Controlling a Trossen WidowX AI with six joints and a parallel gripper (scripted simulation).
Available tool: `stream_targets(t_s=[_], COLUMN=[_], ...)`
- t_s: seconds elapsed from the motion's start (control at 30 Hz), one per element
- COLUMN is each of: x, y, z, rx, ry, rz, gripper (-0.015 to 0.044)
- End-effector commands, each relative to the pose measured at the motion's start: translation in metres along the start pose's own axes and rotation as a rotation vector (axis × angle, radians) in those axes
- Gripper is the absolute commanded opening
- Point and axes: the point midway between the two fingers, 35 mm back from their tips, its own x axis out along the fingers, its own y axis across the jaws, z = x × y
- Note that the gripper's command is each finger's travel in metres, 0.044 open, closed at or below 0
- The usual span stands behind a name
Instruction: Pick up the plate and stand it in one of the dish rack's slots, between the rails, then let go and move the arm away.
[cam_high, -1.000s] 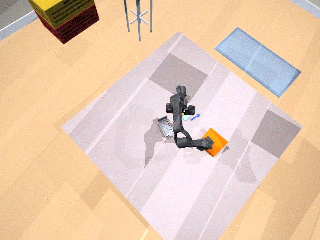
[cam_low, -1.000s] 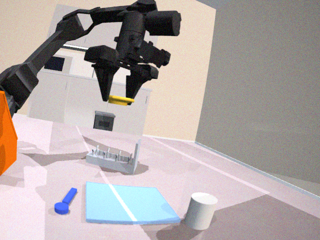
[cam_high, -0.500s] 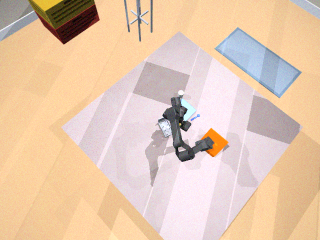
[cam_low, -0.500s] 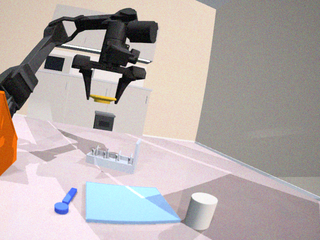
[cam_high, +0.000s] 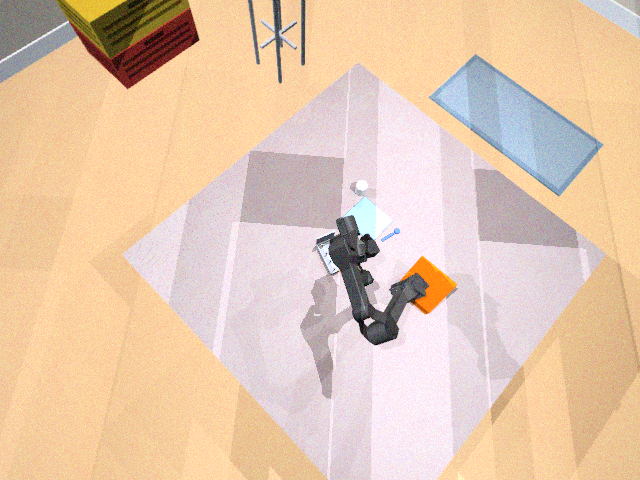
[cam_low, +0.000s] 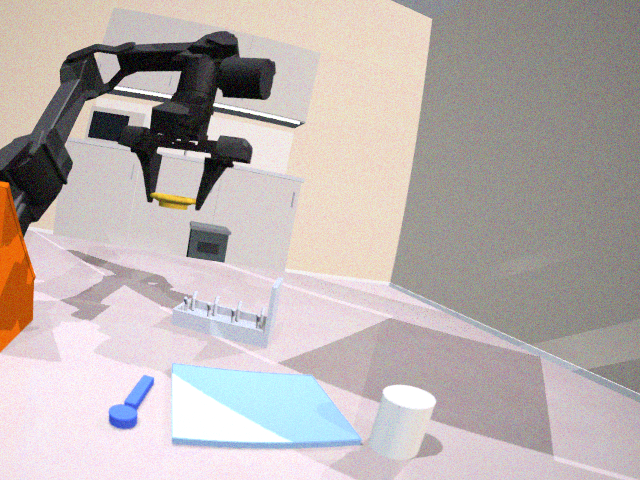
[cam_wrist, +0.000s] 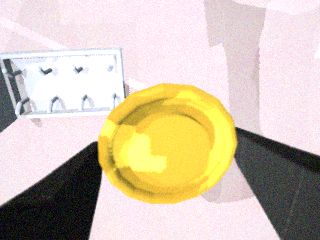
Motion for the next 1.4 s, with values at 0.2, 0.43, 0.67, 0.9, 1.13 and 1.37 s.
stream_targets(t_s=[0.2, 0.43, 0.67, 0.9, 1.13, 1.37], x=[0.007, 0.03, 0.048, 0.062, 0.073, 0.081], y=[-0.008, -0.005, 0.003, 0.013, 0.025, 0.037], z=[0.0, 0.021, 0.039, 0.053, 0.062, 0.064], rx=[0.043, -0.111, -0.264, -0.415, -0.56, -0.697], ry=[-0.031, -0.211, -0.382, -0.541, -0.687, -0.816], rz=[-0.005, -0.008, 0.009, 0.046, 0.104, 0.18], gripper=[0.0, 0.0, 0.0, 0.0, 0.0, 0.0])
